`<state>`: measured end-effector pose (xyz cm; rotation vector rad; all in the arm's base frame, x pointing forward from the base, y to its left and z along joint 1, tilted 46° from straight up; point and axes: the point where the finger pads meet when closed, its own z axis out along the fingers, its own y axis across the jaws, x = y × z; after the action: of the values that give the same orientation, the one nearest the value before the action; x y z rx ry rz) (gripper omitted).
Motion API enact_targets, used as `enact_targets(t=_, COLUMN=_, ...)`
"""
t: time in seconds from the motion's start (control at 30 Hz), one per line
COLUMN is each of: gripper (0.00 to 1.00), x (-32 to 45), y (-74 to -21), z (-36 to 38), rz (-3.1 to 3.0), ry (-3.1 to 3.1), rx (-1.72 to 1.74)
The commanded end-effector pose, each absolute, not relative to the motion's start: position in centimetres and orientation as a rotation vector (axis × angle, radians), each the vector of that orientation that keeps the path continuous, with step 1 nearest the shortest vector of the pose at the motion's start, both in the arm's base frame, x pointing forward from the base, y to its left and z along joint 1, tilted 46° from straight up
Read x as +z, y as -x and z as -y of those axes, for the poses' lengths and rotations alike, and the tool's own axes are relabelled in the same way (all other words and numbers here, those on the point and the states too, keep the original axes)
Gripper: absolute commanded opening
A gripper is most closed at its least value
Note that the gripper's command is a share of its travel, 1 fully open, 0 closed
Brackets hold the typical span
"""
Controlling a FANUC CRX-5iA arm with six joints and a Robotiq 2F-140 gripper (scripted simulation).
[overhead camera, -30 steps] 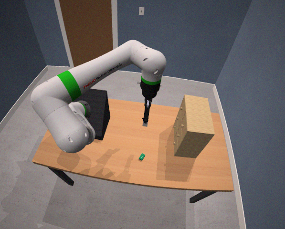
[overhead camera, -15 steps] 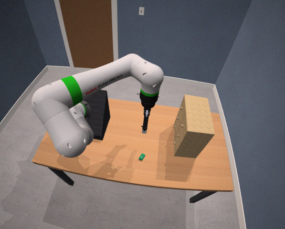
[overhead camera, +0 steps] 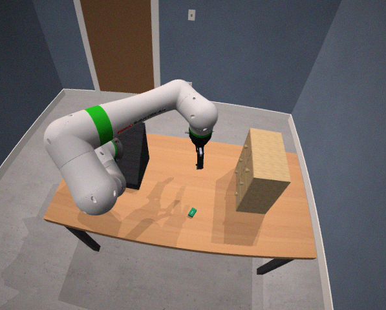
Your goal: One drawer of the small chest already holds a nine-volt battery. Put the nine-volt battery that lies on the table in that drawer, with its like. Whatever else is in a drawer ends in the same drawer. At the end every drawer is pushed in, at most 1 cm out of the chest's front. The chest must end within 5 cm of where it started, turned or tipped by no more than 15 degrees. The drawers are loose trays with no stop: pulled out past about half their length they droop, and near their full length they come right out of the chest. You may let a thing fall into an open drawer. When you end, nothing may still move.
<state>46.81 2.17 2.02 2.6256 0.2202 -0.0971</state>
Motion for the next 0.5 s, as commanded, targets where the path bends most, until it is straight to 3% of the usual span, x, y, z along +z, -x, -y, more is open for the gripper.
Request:
enact_targets(t=0.0, gripper=1.00, x=-2.0, y=-46.8, z=-5.0, rz=-0.356, ry=-2.762, rx=-0.077)
enact_targets(t=0.4, gripper=1.00, x=-9.0, y=-48.7, z=-12.6, rz=-0.681, ry=-3.051, rx=0.205)
enact_targets(t=0.47, gripper=1.00, x=-10.1, y=-50.6, z=-14.8, rz=-0.780, ry=-3.102, rx=0.433)
